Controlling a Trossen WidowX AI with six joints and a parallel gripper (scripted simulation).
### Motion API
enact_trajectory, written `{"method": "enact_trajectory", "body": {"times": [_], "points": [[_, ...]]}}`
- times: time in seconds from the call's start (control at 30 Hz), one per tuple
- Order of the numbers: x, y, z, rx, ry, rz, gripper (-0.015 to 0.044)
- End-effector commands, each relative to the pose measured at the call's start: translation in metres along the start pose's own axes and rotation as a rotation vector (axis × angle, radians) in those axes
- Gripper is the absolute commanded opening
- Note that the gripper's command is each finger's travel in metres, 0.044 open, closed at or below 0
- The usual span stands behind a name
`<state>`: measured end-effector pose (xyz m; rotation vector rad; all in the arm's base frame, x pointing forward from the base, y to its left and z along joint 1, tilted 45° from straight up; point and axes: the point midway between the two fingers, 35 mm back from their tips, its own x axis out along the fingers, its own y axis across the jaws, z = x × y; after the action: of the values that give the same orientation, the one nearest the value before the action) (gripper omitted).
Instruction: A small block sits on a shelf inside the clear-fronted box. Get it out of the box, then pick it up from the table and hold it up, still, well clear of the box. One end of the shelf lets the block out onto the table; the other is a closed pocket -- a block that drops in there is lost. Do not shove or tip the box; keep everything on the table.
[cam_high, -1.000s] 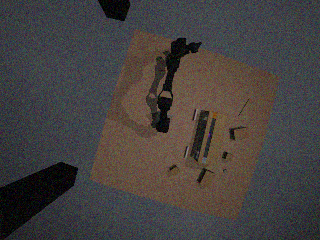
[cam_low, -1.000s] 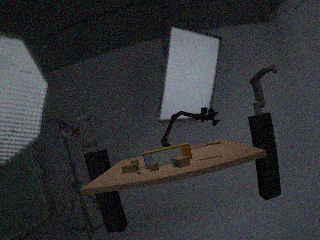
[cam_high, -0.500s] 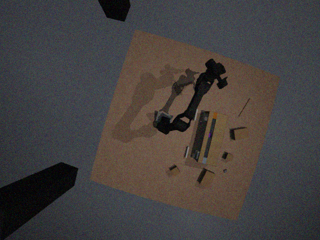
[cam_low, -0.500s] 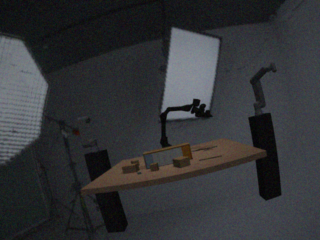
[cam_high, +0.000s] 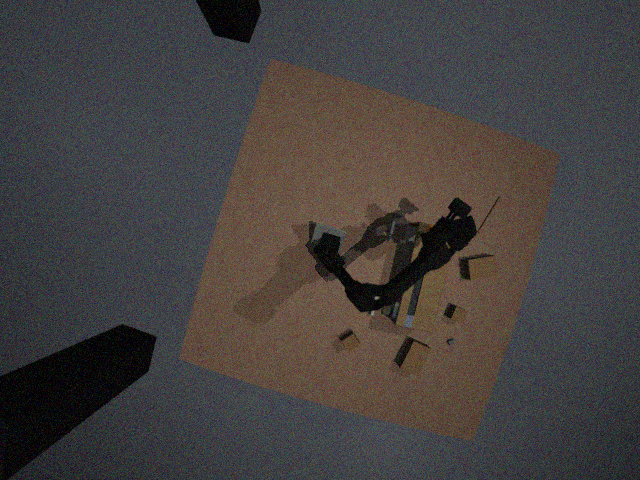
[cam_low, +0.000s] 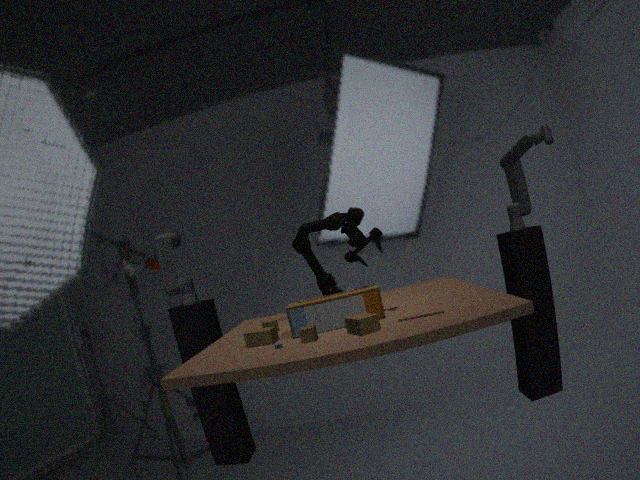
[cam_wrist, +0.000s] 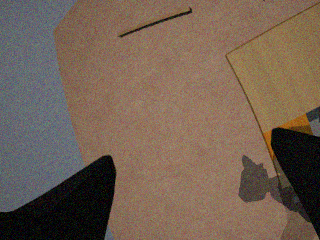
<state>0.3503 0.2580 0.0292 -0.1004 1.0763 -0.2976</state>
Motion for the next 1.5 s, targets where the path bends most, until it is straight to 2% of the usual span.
{"method": "enact_trajectory", "body": {"times": [0.0,0.3,0.4,0.73,1.47], "points": [[-0.006,-0.07,0.016,0.334,0.096,-0.103,0.04],[-0.039,-0.211,0.02,1.077,0.215,-0.371,0.04],[-0.05,-0.239,0.014,1.238,0.229,-0.441,0.04],[-0.048,-0.241,0.014,1.245,0.23,-0.444,0.04],[-0.017,-0.258,0.009,1.246,0.229,-0.442,0.04]]}}
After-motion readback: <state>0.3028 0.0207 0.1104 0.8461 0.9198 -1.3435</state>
